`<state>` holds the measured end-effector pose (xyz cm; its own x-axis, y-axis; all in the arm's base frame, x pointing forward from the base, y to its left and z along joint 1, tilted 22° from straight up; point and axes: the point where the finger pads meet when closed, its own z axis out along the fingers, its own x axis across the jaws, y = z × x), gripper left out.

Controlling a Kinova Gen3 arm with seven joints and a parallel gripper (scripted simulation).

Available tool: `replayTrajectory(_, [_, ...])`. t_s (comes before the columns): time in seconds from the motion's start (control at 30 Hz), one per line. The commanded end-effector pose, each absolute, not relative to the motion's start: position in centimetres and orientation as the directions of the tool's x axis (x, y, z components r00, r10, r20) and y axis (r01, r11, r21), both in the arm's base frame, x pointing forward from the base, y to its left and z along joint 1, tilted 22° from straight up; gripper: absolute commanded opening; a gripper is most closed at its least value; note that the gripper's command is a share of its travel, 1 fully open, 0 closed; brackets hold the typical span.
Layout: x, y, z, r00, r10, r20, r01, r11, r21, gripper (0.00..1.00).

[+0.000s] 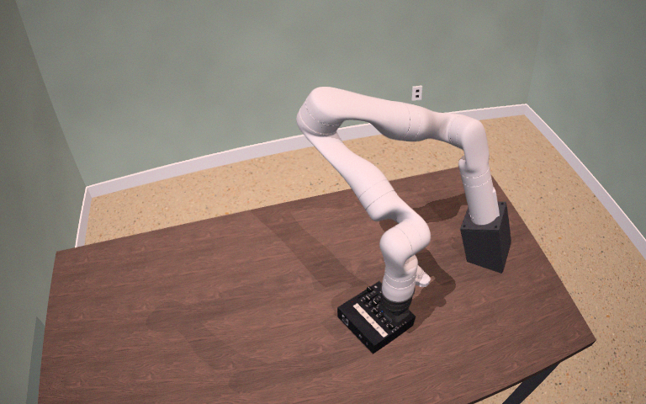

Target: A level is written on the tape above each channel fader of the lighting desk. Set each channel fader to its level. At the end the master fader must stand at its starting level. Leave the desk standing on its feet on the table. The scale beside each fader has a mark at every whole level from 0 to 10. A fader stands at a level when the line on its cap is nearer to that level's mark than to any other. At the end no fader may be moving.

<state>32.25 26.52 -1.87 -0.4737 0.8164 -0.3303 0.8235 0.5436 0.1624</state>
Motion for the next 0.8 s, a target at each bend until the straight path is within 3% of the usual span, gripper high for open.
replayTrajectory(0.0, [32.1,26.7,-0.9,-0.476,0.813,-0.334,0.820,0.548,0.167,0.00])
replayTrajectory(0.77, [31.3,27.1,1.2,-0.476,0.813,-0.334,0.819,0.548,0.167,0.00])
